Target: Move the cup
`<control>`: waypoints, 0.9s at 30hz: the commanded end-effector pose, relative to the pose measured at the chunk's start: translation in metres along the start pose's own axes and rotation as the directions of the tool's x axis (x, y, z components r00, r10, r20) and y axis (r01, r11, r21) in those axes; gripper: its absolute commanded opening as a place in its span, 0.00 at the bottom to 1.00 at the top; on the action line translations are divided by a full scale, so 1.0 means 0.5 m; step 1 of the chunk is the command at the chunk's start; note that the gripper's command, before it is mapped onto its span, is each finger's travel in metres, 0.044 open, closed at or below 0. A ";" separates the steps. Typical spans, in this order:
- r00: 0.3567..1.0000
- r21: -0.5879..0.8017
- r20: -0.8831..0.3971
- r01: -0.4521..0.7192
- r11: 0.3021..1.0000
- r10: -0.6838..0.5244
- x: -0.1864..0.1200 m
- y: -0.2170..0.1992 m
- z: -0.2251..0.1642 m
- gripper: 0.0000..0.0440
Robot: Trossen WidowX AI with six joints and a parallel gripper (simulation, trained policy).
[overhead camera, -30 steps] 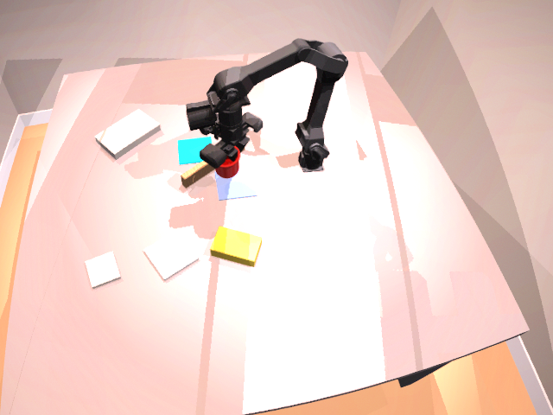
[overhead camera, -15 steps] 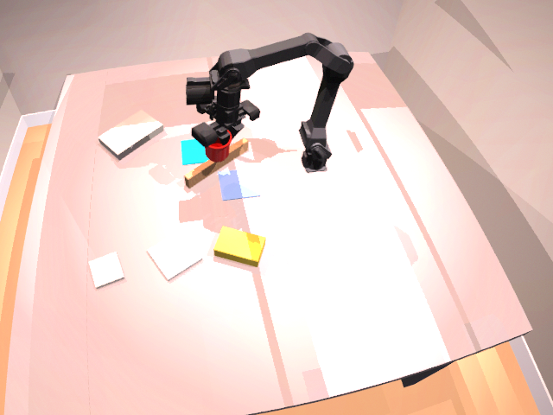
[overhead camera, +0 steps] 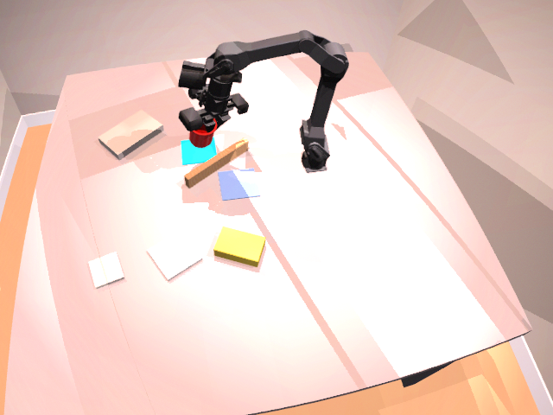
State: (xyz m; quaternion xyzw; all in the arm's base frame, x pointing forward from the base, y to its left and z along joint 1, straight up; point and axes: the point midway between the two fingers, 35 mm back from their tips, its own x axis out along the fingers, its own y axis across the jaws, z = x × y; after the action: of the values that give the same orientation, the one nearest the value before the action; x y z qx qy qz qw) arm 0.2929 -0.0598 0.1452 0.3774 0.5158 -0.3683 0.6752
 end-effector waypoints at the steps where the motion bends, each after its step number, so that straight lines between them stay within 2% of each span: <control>1: 1.000 0.015 0.014 0.002 1.000 -0.002 0.016 0.002 0.022 0.00; 9: 0.999 0.054 0.039 -0.006 0.999 0.003 0.057 0.000 0.059 0.00; 19: 0.999 0.085 0.053 -0.002 0.996 -0.003 0.125 -0.015 0.068 0.04; 24: 0.999 0.099 0.051 0.004 0.995 -0.009 0.153 -0.027 0.065 0.11; 27: 0.998 0.113 0.057 -0.008 0.994 0.001 0.159 -0.030 0.069 0.24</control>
State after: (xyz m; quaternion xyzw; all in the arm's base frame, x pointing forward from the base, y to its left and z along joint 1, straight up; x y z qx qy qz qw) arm 0.3111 -0.1040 0.0778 0.4017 0.4750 -0.4022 0.6718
